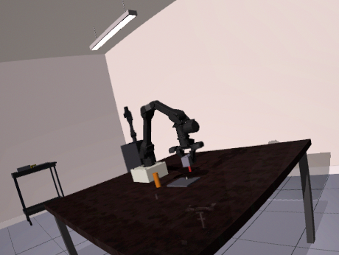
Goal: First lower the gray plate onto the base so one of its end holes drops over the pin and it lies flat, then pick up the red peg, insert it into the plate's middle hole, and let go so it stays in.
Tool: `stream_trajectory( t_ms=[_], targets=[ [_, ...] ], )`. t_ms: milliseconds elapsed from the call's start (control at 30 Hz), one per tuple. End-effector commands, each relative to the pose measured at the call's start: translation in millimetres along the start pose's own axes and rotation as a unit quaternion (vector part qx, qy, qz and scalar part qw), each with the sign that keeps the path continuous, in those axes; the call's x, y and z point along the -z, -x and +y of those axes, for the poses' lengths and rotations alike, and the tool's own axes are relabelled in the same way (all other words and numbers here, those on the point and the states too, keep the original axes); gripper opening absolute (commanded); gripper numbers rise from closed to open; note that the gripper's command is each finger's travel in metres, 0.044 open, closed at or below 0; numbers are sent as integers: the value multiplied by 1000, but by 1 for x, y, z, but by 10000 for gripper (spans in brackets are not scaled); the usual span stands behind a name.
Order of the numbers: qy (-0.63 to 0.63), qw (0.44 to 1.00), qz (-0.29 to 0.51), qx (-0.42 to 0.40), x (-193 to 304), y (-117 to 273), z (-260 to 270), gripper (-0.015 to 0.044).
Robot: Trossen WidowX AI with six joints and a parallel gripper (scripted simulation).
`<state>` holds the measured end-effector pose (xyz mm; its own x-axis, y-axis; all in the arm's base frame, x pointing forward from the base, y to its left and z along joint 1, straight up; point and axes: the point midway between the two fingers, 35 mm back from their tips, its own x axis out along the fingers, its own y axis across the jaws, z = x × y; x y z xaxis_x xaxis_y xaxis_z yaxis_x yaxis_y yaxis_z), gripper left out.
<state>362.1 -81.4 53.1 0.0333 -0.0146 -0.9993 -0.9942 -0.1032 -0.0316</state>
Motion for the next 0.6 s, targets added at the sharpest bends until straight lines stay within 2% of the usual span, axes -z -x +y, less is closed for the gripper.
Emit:
stream_trajectory(
  t_ms=[0,433,567],
  targets=[
    [53,999,-3,0,11,-9,5,0],
    [201,980,-1,0,45,-31,18,0],
    [209,978,-1,0,47,-32,18,0]
  ],
)
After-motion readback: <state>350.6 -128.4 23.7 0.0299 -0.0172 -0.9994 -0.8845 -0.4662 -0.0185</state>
